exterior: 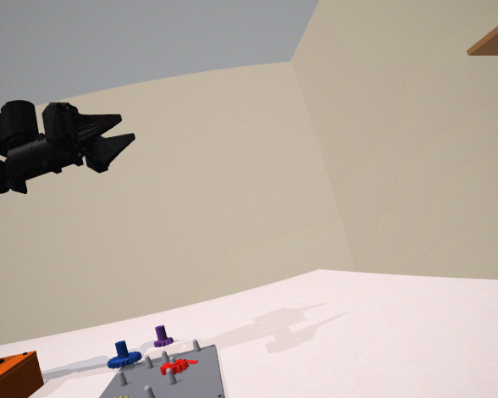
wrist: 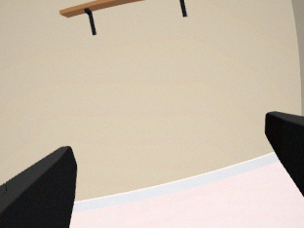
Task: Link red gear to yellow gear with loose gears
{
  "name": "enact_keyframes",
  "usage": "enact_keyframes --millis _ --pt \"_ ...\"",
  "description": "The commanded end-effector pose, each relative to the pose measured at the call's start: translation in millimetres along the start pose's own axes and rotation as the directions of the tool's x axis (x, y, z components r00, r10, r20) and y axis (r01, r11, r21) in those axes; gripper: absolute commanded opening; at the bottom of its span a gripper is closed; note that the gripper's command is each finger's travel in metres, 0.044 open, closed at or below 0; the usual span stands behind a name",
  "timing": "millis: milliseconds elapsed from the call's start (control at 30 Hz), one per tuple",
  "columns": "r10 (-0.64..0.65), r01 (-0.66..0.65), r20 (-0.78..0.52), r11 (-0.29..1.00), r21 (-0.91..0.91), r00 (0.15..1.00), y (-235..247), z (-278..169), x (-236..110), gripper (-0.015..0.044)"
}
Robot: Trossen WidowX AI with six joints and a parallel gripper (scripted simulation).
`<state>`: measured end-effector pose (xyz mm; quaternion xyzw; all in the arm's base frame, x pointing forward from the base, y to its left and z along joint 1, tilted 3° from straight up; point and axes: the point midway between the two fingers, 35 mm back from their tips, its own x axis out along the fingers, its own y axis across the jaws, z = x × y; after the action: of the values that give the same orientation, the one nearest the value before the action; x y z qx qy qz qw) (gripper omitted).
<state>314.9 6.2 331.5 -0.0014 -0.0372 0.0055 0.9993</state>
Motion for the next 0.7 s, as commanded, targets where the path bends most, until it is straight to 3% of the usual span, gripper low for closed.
enact_keyframes --millis 0,167,300,500,667 --pt "0.003 -0.003 -0.011 1.000 0.005 1.000 1 -2 1 0.0426" --pt "0.088 -0.052 -0.289 0.990 0.129 0.953 32 -67 17 0.0440" --pt "0.146 -0.037 -0.535 0.977 0.210 0.832 61 -127 15 0.0440" --pt "0.163 0.059 -0.835 0.972 0.227 0.525 96 -208 -20 0.0440" --pt "0.077 0.156 -0.982 0.982 0.104 0.170 113 -262 -74 0.0440"
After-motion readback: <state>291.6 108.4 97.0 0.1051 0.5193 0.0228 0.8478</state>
